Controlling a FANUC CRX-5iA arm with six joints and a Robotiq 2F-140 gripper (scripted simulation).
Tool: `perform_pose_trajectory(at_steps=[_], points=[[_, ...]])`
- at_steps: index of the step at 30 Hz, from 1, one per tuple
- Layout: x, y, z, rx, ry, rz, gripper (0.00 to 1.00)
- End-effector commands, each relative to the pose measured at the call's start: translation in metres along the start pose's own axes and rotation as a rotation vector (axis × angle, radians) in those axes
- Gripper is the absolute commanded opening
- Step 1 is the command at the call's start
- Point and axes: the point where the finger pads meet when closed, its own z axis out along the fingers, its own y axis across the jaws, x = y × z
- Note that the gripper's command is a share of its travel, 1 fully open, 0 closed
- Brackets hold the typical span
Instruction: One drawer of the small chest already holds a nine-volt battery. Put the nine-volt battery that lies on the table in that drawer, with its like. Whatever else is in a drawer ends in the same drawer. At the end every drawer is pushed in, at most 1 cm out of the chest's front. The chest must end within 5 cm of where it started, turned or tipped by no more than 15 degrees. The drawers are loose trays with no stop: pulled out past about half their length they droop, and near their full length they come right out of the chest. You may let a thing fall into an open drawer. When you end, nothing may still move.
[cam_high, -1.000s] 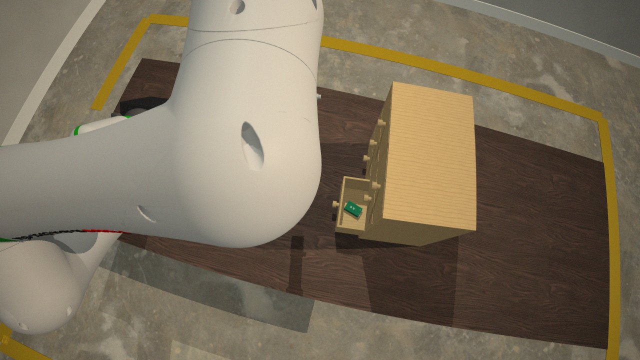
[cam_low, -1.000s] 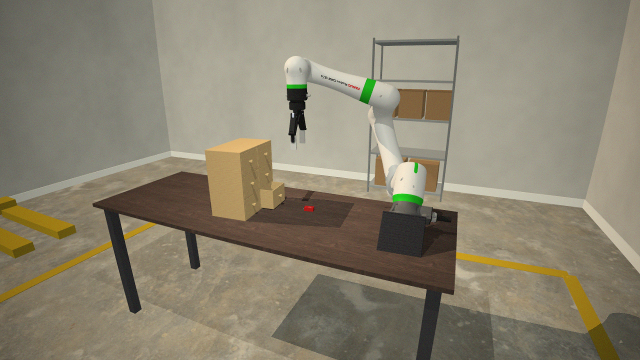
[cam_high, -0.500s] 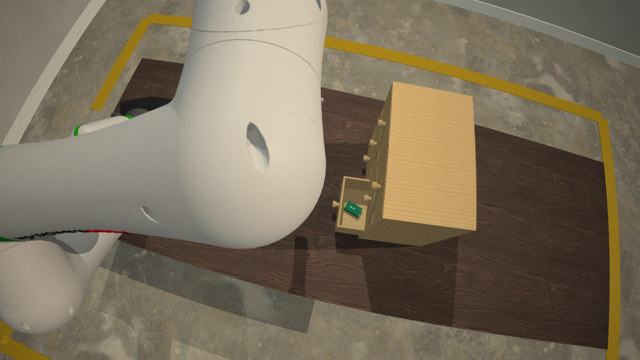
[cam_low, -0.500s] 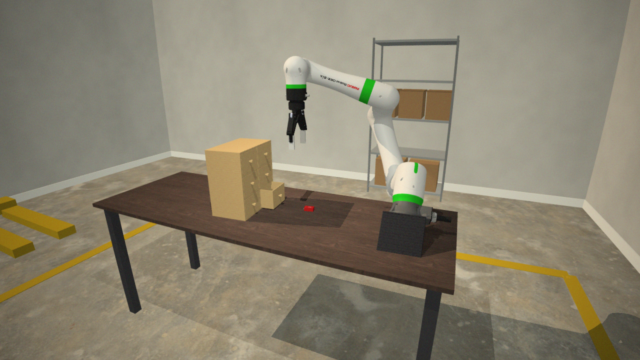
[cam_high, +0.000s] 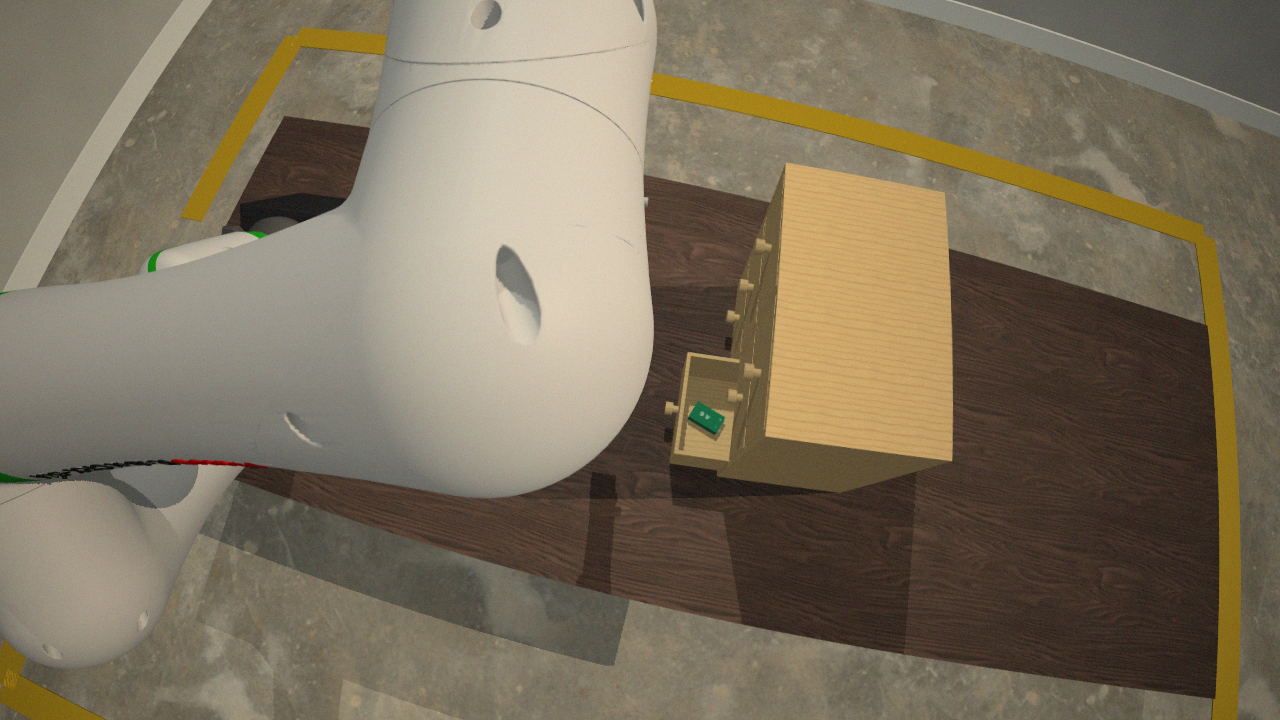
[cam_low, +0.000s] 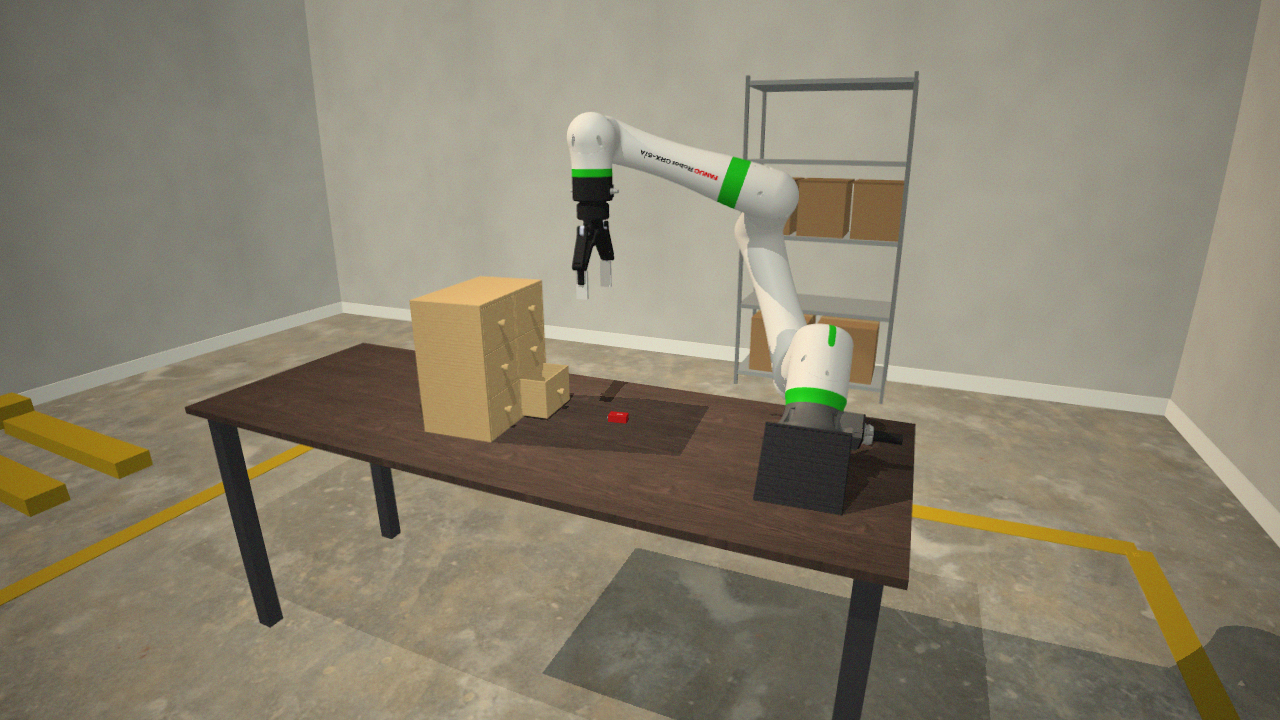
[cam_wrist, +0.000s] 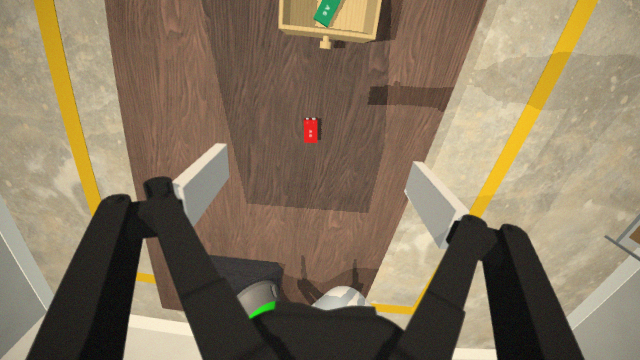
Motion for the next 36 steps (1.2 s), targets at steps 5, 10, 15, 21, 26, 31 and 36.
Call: perform_pose_trajectory(at_steps=[5, 10, 15, 21, 26, 31, 36], points=[[0.000, 0.000, 0.000, 0.000, 0.003, 0.000, 1.00], [0.005, 0.000, 0.005, 0.004, 0.036, -0.007, 1.00], [0.018, 0.000, 0.017, 0.013, 0.124, -0.026, 1.00], [0.033, 0.000, 0.032, 0.023, 0.228, -0.049, 1.00], [0.054, 0.000, 0.054, 0.039, 0.376, -0.081, 1.00], [0.074, 0.000, 0.074, 0.053, 0.516, -0.111, 1.00], [0.089, 0.000, 0.089, 0.064, 0.621, -0.134, 1.00]])
